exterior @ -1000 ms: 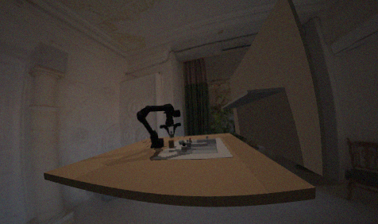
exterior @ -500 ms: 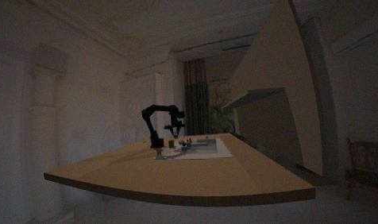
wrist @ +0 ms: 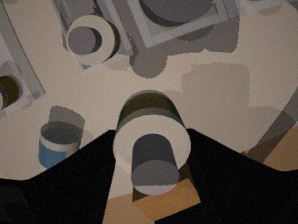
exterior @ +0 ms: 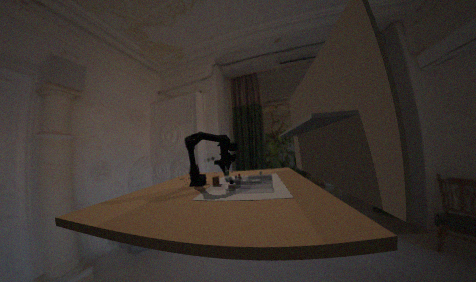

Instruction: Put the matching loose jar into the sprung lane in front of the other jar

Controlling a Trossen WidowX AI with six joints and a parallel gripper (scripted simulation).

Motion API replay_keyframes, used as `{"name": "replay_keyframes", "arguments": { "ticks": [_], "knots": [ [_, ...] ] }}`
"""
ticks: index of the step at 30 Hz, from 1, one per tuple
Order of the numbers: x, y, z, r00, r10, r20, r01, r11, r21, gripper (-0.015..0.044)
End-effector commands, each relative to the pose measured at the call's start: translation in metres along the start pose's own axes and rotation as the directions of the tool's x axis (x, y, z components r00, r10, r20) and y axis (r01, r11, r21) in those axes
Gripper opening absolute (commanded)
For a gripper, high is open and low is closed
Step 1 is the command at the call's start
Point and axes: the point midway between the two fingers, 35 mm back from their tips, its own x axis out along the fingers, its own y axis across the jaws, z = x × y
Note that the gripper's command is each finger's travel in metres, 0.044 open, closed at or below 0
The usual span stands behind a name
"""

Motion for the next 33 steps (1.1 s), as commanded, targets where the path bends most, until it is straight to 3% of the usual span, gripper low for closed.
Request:
{"name": "replay_keyframes", "arguments": {
  "ticks": [1, 9, 33],
  "knots": [
    [0.006, 0.011, 0.006, 1.0, -0.005, 0.003, 0.006, 0.992, -0.13, 0.0],
    [0.019, 0.028, 0.012, 1.0, -0.01, -0.001, 0.009, 0.932, -0.363, 0.0],
    [0.043, 0.029, 0.014, 1.0, -0.01, -0.001, 0.009, 0.93, -0.367, 0.0]
  ]
}}
